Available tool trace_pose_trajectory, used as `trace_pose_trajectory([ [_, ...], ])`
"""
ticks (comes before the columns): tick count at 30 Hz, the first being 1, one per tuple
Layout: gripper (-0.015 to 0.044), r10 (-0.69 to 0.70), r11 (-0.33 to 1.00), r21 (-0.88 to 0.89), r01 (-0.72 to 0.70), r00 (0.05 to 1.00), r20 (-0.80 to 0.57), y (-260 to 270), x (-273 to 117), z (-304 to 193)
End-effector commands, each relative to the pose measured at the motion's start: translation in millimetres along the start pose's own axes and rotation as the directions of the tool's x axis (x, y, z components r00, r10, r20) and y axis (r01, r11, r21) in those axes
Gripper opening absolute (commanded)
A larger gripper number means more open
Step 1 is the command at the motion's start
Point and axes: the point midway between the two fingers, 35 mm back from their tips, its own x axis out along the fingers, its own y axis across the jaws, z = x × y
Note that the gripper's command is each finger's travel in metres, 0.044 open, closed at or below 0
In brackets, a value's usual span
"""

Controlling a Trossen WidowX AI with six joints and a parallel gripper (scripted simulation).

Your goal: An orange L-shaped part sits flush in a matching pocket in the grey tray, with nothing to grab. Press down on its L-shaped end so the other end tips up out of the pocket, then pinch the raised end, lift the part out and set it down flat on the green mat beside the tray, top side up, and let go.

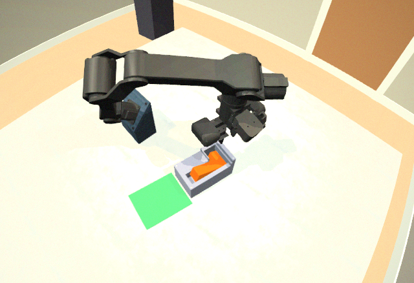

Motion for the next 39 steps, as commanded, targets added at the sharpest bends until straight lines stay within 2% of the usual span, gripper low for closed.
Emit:
trace_pose_trajectory([
  [1,0.018,0.0,1.0,0.0,0.0,1.0,0.0,0.1,0.2,0.0],
  [24,0.018,0.0,1.0,0.0,0.0,1.0,0.0,0.1,0.2,0.0],
  [27,0.018,0.002,1.0,0.001,-0.002,1.0,0.0,1.2,16.0,1.3],
  [32,0.018,0.004,1.0,0.007,-0.004,1.0,0.001,0.8,68.0,0.9],
  [39,0.018,0.004,1.0,0.007,-0.004,1.0,0.001,0.6,70.7,0.6],
])
